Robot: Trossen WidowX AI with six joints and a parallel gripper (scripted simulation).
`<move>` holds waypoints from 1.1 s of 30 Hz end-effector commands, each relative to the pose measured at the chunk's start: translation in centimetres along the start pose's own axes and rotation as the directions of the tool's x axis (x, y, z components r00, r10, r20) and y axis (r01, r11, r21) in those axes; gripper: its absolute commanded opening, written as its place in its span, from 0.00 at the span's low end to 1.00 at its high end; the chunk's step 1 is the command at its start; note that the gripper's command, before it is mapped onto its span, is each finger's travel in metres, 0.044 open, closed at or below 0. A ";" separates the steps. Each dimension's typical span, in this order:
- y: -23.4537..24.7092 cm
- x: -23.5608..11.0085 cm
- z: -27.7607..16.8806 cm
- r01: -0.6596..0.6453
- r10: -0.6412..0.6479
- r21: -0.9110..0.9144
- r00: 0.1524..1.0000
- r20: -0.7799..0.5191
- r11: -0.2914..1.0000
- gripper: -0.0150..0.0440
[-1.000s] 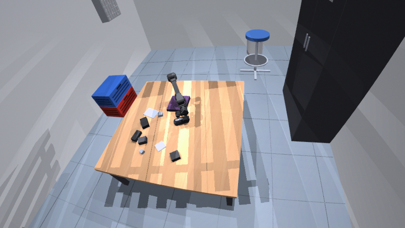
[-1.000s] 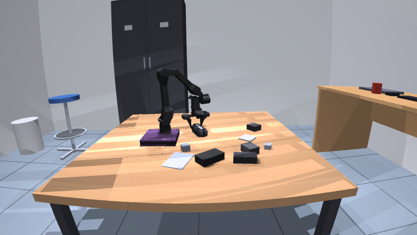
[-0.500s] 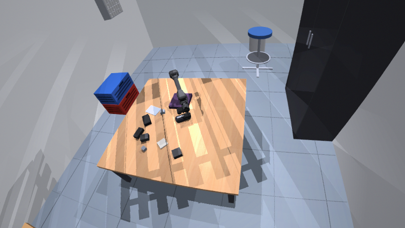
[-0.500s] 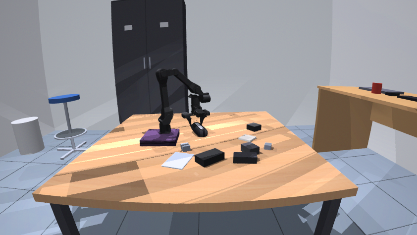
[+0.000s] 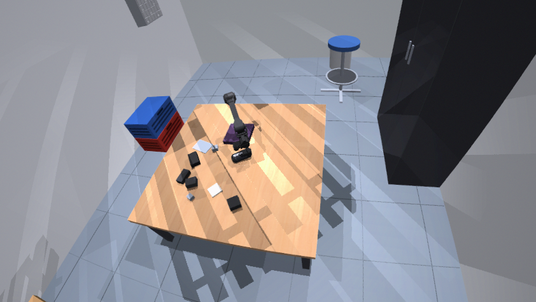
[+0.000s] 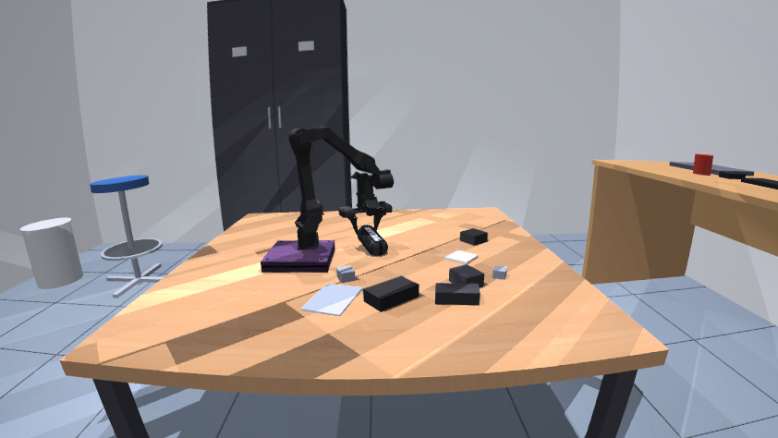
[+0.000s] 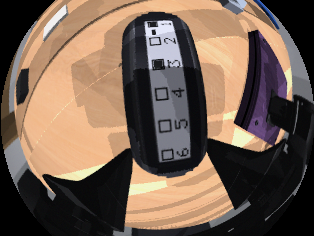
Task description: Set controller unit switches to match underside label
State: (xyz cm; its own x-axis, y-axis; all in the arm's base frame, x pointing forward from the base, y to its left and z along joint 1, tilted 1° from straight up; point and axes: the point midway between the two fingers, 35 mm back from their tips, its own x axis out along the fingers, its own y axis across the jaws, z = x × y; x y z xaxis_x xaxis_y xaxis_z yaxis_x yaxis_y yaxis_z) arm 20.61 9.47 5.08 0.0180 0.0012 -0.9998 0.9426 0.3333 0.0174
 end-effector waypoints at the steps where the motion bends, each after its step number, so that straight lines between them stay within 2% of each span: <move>1: 0.2 -0.7 0.3 -0.011 0.011 0.000 1.000 0.003 1.000 0.82; 33: 0.2 -2.9 1.7 -0.011 0.011 0.000 1.000 0.005 1.000 0.82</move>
State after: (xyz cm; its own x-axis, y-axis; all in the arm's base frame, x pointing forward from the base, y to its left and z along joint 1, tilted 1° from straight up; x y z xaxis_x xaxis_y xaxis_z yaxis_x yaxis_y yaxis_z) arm 20.98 8.26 7.45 0.0179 0.0055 -0.9998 0.9424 0.3341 0.0187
